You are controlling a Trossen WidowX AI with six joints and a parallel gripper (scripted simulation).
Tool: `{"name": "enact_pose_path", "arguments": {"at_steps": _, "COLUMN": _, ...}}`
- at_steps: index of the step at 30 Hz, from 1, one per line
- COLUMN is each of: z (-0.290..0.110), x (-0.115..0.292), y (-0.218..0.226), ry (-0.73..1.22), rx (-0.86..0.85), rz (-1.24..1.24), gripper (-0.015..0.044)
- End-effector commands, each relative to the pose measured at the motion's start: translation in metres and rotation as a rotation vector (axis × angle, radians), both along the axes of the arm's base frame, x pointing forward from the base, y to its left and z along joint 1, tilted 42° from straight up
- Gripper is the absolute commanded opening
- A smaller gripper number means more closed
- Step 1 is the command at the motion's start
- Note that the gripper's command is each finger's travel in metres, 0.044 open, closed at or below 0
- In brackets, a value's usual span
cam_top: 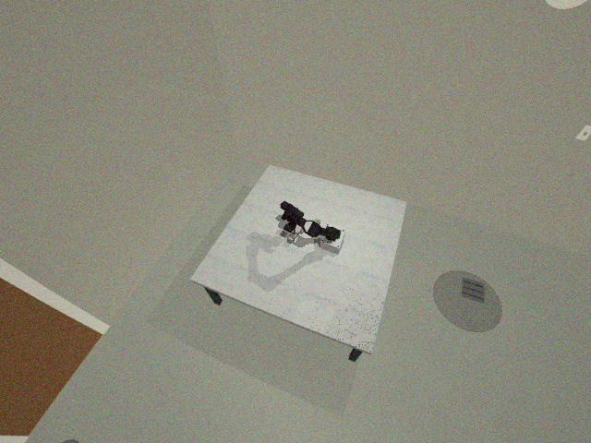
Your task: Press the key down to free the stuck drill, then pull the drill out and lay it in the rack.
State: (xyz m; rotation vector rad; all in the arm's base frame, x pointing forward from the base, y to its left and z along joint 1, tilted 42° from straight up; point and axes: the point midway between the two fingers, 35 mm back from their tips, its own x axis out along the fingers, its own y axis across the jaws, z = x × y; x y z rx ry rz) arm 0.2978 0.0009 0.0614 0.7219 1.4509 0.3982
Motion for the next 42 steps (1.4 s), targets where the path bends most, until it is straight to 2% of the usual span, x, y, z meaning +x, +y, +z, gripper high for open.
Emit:
{"name": "enact_pose_path", "arguments": {"at_steps": 1, "z": -0.006, "x": -0.002, "y": 0.008, "ry": 0.019, "rx": 0.008, "rz": 0.015, "gripper": 0.0000}}
{"name": "enact_pose_path", "arguments": {"at_steps": 42, "z": -0.014, "x": -0.006, "y": 0.018, "ry": 0.019, "rx": 0.009, "rz": 0.015, "gripper": 0.0000}}
